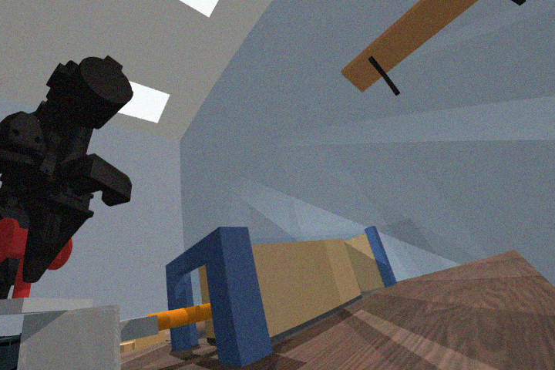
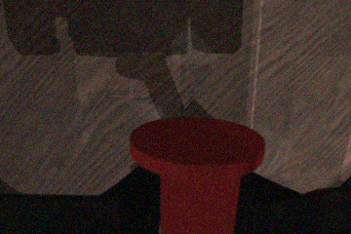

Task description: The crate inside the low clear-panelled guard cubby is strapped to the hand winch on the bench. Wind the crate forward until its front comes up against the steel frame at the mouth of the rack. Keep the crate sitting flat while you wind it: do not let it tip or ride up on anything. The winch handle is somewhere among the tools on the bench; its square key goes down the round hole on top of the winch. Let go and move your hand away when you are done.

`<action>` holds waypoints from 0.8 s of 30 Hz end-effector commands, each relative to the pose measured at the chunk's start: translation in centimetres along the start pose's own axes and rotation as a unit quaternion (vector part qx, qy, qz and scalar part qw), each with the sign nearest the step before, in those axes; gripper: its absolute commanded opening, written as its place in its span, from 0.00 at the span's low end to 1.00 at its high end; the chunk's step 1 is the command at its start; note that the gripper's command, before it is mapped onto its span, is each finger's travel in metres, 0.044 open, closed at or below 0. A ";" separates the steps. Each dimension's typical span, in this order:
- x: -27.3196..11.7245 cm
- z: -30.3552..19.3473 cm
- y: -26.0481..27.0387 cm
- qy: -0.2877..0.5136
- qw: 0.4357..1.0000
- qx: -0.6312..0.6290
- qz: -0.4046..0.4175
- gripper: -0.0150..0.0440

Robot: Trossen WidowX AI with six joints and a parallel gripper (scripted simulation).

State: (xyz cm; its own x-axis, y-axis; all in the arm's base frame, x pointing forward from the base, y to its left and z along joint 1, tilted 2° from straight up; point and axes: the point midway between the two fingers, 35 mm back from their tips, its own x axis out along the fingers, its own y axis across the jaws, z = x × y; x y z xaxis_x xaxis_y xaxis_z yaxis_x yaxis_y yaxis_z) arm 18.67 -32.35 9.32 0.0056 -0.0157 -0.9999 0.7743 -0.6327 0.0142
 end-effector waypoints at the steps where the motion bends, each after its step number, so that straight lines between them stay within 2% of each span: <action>1: -0.2 -1.4 1.8 0.009 1.000 -0.011 0.019 0.25; 24: -0.4 -3.3 3.8 0.010 1.000 -0.011 0.020 0.25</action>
State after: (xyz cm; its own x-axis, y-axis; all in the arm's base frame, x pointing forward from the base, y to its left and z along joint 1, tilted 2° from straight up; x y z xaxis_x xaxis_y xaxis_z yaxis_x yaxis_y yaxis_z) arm 21.88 -32.63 9.52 0.0121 -0.0305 -0.9995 0.7764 -0.6297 0.0286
